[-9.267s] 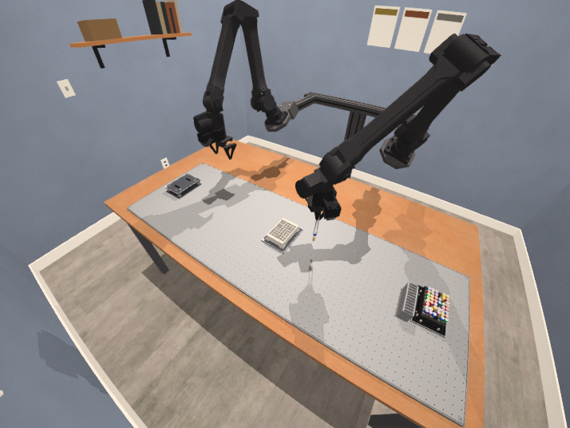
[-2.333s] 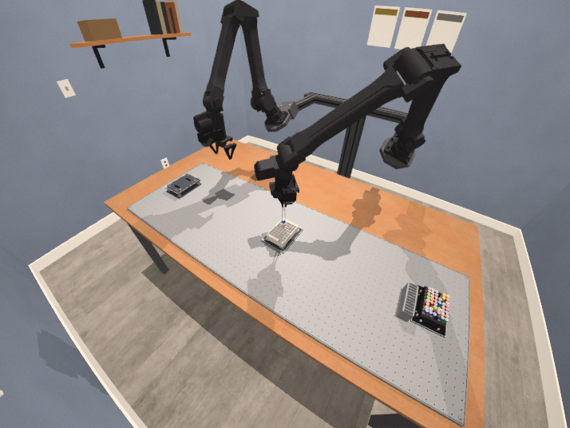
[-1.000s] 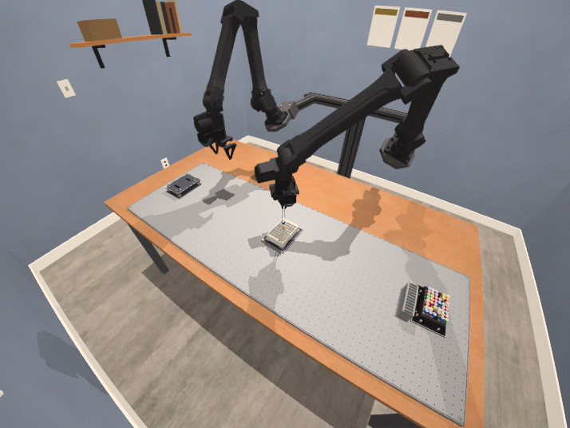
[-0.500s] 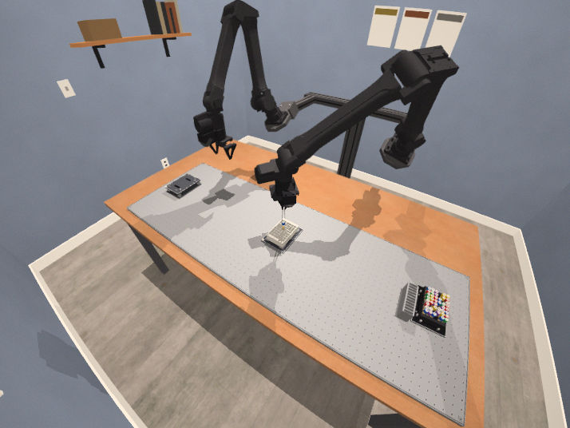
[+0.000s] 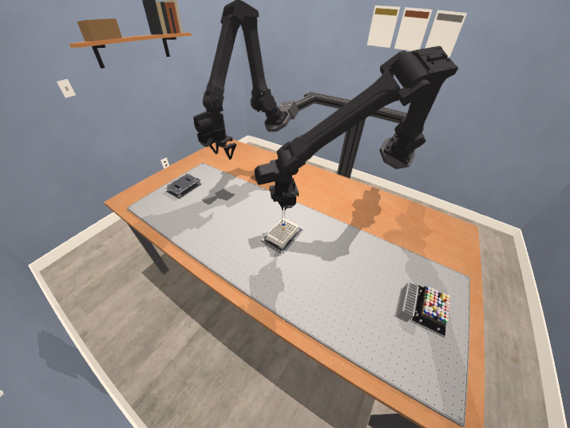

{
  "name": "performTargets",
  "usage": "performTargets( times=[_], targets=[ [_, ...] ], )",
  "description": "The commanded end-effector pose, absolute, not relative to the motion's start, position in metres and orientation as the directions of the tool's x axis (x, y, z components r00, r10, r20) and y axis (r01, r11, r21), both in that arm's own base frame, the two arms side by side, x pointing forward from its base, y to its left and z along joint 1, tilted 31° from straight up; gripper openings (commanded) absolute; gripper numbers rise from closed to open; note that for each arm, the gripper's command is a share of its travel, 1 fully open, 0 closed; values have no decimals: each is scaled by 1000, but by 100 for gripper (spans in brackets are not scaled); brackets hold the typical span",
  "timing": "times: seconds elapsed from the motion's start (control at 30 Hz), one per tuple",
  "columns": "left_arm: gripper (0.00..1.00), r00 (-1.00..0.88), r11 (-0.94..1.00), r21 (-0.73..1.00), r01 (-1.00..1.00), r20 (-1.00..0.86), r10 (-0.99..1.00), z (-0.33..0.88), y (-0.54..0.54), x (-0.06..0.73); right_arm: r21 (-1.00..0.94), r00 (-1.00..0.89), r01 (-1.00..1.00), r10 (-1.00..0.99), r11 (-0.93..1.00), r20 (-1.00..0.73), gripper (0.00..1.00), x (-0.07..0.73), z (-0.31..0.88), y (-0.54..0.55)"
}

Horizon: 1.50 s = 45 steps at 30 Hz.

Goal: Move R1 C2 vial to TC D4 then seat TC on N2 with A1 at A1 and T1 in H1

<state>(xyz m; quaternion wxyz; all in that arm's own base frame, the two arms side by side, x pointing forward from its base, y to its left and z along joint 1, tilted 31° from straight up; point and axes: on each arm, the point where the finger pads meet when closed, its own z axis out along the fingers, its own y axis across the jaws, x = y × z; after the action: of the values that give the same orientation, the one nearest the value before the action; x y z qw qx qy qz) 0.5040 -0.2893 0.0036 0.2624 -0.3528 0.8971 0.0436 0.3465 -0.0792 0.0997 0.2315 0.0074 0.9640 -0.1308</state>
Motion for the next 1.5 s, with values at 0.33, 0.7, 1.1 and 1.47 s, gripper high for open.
performTargets(
  times=[0.33,0.7,1.1,1.47],
  targets=[
    [9,-613,744,-97,-661,-502,-610,-9,-282,511,-255,-883,67,-62,965,-466,100,354,109,-80],
    [9,-613,744,-96,-662,-502,-610,-12,-280,512,-255,-883,67,-62,965,-466,100,354,109,-80],
    [9,-614,744,-92,-662,-503,-608,-14,-279,513,-255,-883,67,-62,965,-466,100,354,109,-80],
    [9,-613,744,-95,-661,-504,-609,-16,-280,514,-255,-883,67,-62,965,-466,100,354,109,-80]
  ],
)
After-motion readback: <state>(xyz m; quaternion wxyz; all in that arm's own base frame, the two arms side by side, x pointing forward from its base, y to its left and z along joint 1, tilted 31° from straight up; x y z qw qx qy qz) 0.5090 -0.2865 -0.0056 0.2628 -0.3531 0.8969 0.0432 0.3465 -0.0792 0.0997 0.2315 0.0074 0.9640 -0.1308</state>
